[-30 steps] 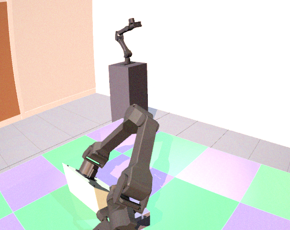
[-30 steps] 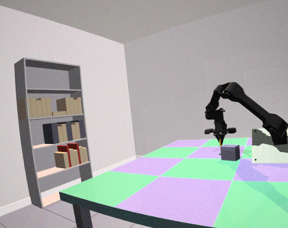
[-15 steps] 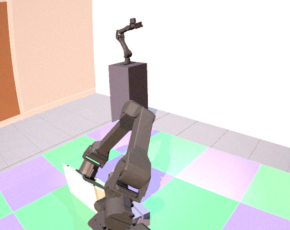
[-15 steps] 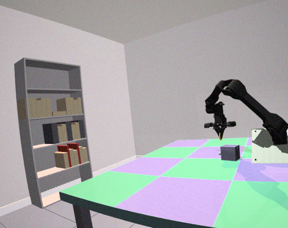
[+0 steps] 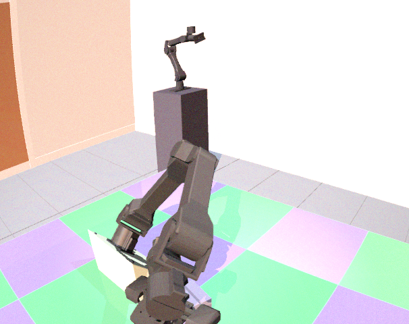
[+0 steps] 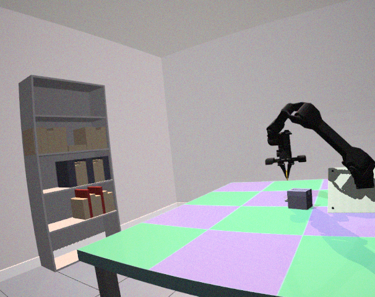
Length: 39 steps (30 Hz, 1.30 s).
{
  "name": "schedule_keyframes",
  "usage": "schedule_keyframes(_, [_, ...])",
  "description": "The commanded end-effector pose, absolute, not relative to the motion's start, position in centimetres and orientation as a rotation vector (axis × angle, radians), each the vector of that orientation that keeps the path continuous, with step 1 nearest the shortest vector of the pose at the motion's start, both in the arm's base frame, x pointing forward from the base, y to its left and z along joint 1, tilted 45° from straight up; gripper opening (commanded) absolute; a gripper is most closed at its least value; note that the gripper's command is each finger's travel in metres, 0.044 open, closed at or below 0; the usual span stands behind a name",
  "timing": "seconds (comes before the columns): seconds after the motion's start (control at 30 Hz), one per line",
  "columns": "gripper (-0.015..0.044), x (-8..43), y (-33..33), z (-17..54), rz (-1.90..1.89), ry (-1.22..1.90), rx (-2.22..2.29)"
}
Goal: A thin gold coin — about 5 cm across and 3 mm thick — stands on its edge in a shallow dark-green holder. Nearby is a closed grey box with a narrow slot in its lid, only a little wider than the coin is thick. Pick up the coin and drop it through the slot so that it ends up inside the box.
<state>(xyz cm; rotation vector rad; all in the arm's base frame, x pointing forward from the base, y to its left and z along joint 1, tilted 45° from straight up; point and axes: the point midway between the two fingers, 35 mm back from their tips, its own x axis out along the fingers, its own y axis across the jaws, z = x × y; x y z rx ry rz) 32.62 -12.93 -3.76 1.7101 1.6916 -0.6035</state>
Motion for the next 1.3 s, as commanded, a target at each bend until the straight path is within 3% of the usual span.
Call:
schedule_keyframes(0.0, [0.0, 32.76, -13.04, -3.7, -0.494, 1.691, 1.621])
schedule_keyframes(0.97, [0.0, 33.47, -13.09, -3.66, 0.334, 1.538, 0.872])
schedule_keyframes(1.27, [0.0, 33.38, -12.86, -3.37, 0.372, 1.523, 0.833])
